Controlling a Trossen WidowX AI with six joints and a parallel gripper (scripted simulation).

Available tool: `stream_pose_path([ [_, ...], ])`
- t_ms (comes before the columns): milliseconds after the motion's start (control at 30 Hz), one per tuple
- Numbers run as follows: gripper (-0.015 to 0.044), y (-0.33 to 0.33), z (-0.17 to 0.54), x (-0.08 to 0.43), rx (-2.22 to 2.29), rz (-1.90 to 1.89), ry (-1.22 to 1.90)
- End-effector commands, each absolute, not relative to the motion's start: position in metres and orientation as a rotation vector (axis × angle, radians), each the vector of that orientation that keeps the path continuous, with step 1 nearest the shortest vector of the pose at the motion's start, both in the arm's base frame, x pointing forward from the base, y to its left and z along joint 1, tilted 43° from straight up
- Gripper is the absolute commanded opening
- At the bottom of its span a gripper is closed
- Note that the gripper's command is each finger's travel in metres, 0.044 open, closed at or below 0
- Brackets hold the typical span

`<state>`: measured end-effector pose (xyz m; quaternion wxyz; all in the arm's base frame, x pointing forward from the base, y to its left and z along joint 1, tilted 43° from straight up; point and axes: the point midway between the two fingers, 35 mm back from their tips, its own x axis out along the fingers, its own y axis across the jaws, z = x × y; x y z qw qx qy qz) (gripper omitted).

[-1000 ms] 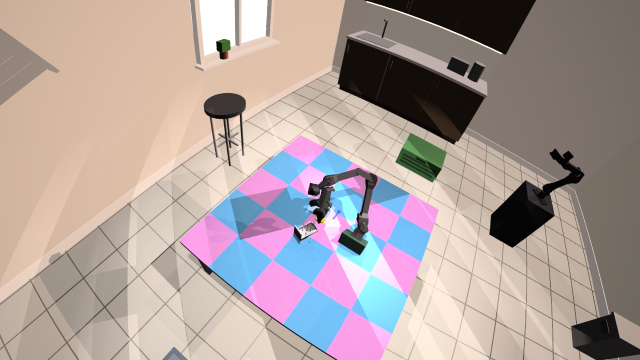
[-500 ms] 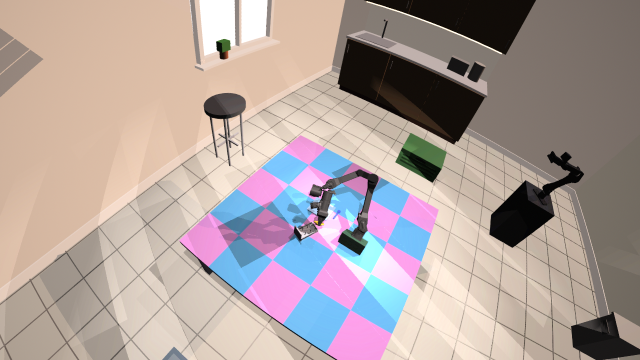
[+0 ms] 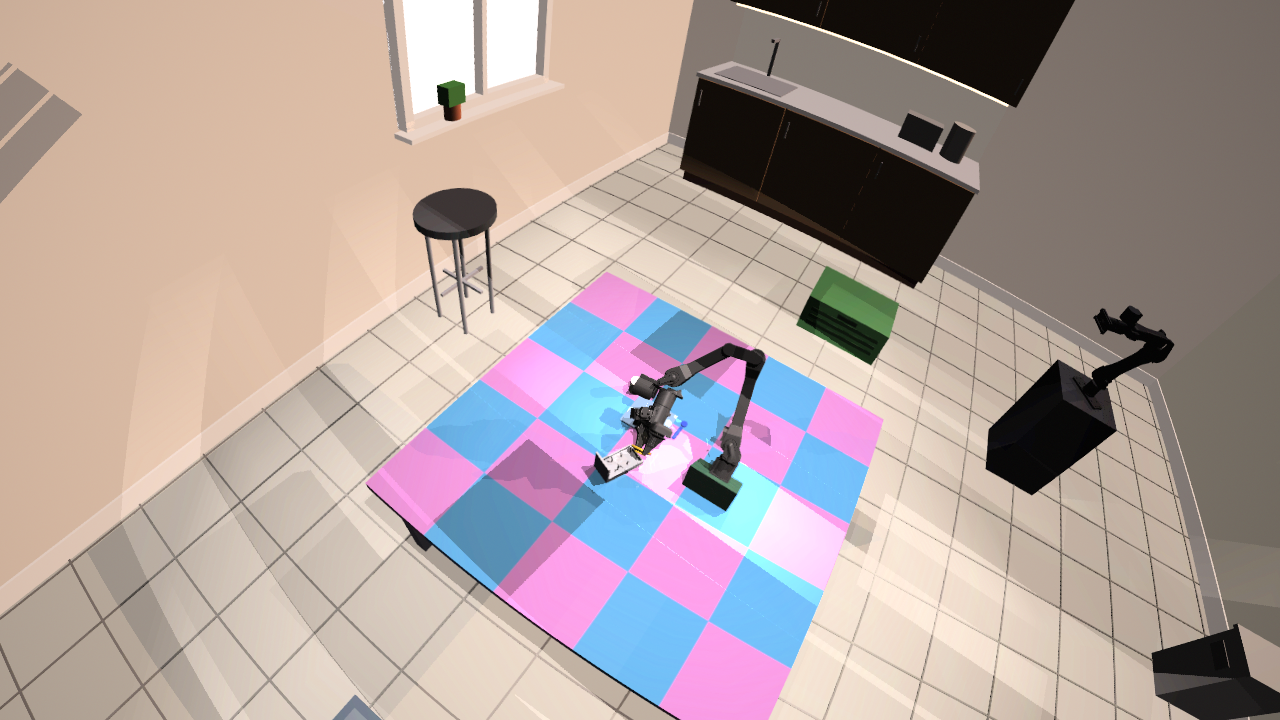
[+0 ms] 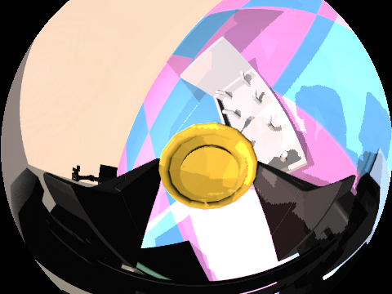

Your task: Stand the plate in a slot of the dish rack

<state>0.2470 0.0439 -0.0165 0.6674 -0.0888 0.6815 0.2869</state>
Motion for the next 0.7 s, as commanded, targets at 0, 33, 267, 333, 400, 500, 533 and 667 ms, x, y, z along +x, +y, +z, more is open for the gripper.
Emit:
stream_pose_path([
  [0,0.0000,0.041,-0.019,0.246,-0.220,0.739,1.448],
  [33,0.0000,0.040,-0.019,0.246,-0.227,0.759,1.426],
  [267,0.0000,0.034,-0.022,0.247,-0.289,0.879,1.256],
  [333,0.0000,0.032,-0.022,0.247,-0.310,0.908,1.204],
  [400,0.0000,0.030,-0.022,0.247,-0.333,0.934,1.152],
  [500,0.0000,0.027,-0.022,0.247,-0.371,0.969,1.071],
  [533,0.0000,0.026,-0.022,0.247,-0.385,0.979,1.044],
  [667,0.0000,0.023,-0.021,0.247,-0.444,1.014,0.934],
])
